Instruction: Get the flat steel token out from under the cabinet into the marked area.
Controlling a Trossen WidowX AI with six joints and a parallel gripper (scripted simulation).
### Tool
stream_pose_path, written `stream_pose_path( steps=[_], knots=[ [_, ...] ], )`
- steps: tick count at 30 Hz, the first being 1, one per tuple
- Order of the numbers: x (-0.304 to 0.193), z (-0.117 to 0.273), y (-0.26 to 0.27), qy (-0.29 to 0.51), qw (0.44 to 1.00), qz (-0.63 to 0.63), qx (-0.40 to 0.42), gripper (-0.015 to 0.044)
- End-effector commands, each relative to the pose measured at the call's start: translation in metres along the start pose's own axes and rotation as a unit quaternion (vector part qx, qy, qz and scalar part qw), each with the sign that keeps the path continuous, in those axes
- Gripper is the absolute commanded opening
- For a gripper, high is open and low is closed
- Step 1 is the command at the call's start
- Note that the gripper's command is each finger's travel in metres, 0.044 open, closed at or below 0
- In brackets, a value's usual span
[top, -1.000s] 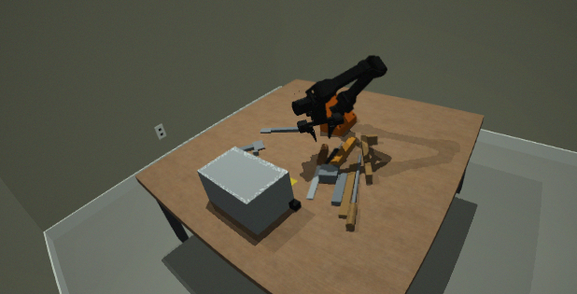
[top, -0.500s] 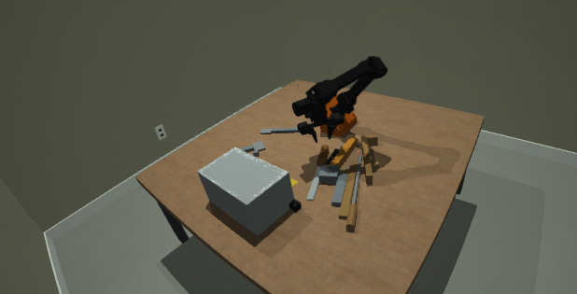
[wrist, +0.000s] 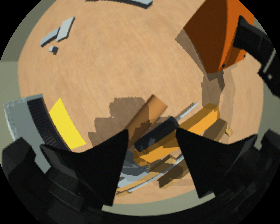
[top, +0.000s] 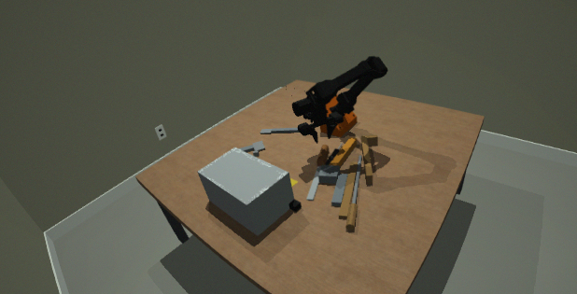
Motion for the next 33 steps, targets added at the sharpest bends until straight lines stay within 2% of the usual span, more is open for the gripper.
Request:
stream_pose_path(
  steps=[1, 33],
  knots=[
    [0.0001, 0.0002, 0.0000, -0.002, 1.000, 0.016, 0.000, 0.0270],
    [-0.0001, 0.0002, 0.0000, -0.002, 0.990, 0.144, 0.000, 0.0270]
  ],
)
Point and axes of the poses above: the point midway between the two fingers, 35 mm back from their tips, its own z axis back along the fingers, its own y axis across the jaws, x = y × z, the point moved 3 cm from there along z, back along the fingers, and after that the axes turned 9 degrees about z, right-handed, at the moved point
